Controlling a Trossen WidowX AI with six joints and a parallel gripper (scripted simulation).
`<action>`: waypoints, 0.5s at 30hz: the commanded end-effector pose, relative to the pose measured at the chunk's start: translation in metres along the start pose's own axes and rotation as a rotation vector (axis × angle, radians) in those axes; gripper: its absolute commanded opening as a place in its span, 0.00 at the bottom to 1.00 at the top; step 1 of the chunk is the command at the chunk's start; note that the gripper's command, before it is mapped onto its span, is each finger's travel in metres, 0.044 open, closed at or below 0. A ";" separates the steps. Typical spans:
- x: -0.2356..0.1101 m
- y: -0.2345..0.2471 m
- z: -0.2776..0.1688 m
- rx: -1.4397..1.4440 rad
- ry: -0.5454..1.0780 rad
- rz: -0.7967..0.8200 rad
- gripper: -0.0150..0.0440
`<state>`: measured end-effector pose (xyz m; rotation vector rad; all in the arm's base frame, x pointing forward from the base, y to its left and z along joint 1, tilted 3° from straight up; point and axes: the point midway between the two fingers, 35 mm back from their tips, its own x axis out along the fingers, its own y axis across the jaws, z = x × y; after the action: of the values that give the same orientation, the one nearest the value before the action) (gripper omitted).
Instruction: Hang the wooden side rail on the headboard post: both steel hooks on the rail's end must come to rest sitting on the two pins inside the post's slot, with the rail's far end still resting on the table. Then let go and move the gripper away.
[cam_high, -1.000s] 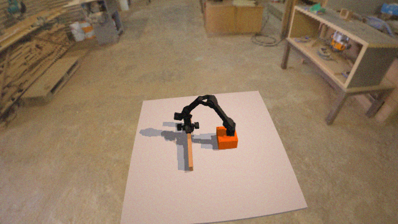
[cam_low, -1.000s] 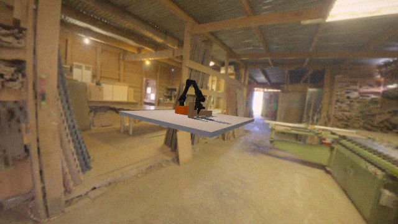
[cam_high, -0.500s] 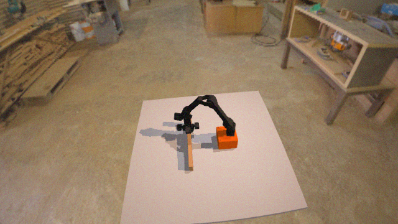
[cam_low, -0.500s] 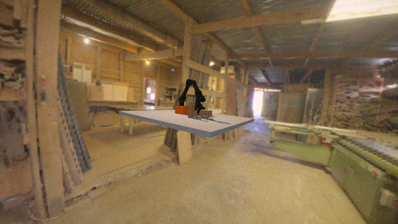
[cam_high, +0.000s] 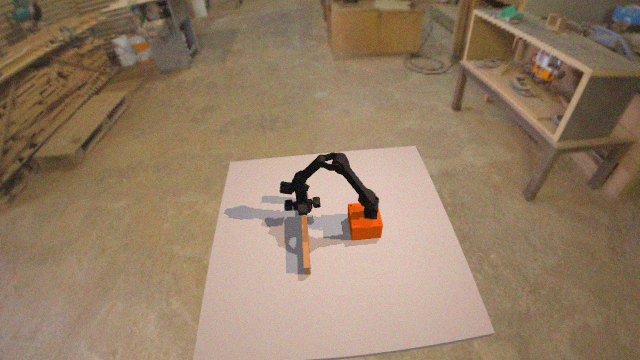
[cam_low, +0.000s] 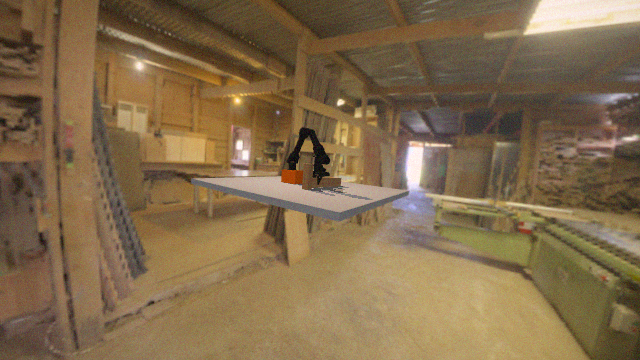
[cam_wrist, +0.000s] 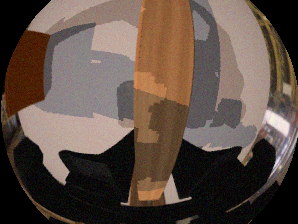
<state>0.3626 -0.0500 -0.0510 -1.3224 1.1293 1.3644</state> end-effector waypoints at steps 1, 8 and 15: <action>-0.001 -0.001 -0.001 0.002 0.008 -0.005 0.25; 0.001 -0.001 -0.001 0.002 0.008 -0.005 0.25; 0.002 -0.001 -0.001 0.002 0.008 -0.004 0.25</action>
<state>0.3619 -0.0499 -0.0523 -1.3211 1.1304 1.3660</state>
